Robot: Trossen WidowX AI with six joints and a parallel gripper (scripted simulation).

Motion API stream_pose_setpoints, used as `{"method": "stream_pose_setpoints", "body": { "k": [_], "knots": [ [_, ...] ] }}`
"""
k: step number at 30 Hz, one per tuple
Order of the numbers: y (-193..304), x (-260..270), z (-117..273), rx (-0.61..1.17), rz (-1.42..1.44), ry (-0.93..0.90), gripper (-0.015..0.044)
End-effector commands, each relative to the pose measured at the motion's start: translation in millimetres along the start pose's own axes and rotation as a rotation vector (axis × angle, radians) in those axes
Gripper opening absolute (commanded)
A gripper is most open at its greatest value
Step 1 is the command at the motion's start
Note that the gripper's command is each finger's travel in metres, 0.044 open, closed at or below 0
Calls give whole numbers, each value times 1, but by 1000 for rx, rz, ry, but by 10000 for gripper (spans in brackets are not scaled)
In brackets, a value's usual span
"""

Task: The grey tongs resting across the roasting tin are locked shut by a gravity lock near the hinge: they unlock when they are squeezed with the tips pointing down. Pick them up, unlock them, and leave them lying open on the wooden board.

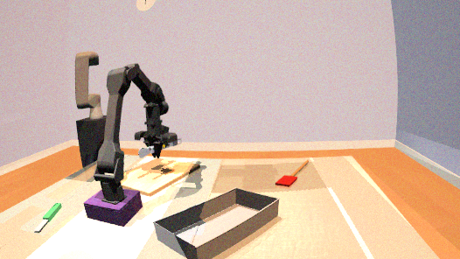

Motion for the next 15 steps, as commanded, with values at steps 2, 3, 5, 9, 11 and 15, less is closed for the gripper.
{"method": "stream_pose_setpoints", "body": {
  "k": [2, 3, 5, 9, 11, 15],
  "knots": [
    [0, 0, -8, -3, -3, -4, -150],
    [0, 0, -10, -3, -3, -4, -150],
    [0, 0, -13, -3, -3, -4, -150],
    [0, 0, -20, -3, -3, -4, -150],
    [0, 0, -23, -2, -3, -4, -150],
    [1, 0, -30, -2, -3, -4, -150]
  ]
}}
Point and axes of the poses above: the point midway between the two fingers, 35 mm back from their tips, its own z axis back along the fingers, its own x axis across the jaws, y = z × x, the point moved 7 cm from there along z, back along the fingers
